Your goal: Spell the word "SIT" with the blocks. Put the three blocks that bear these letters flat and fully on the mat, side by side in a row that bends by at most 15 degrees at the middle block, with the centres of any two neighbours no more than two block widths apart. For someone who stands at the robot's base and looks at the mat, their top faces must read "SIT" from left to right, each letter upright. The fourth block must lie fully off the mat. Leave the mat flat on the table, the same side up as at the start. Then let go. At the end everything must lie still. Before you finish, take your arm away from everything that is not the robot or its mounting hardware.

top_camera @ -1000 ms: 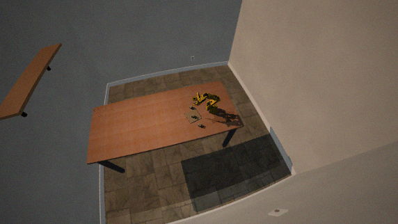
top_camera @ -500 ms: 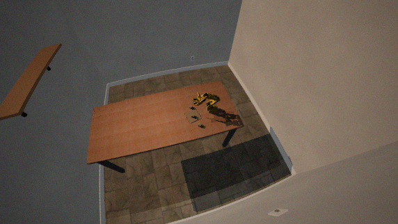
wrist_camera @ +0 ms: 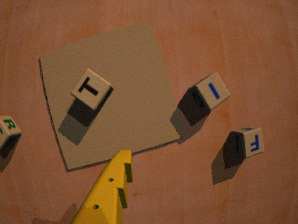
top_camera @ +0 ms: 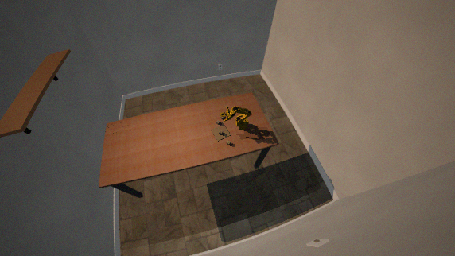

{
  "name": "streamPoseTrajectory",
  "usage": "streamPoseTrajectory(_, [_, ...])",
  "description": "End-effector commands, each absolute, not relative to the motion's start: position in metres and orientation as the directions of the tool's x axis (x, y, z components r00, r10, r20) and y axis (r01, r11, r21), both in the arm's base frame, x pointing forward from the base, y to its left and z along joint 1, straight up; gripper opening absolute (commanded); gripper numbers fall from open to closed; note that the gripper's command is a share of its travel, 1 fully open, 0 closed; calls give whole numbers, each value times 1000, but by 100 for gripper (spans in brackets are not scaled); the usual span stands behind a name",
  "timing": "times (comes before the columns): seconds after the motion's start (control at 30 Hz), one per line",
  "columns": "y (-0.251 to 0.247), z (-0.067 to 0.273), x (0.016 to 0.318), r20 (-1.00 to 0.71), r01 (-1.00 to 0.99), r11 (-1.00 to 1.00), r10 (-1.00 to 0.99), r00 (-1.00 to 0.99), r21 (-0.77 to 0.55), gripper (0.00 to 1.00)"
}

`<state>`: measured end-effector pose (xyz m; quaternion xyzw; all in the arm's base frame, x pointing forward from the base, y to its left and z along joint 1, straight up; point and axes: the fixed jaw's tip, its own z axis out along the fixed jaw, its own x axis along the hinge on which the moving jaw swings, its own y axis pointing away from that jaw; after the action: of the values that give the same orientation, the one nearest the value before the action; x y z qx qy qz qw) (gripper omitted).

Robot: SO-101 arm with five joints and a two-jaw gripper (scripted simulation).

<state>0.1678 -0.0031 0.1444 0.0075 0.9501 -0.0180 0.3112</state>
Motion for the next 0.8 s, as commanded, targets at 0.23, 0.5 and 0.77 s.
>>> streamPoseTrajectory(0.23, [-2, 147, 164, -589, 16, 999, -6, -808, -32, 100])
streamPoseTrajectory(0.5, [-1, 140, 154, -523, 10, 1000, -7, -852, -30, 100])
streamPoseTrajectory(0.77, [-1, 139, 152, -511, 8, 1000, -8, -860, -29, 100])
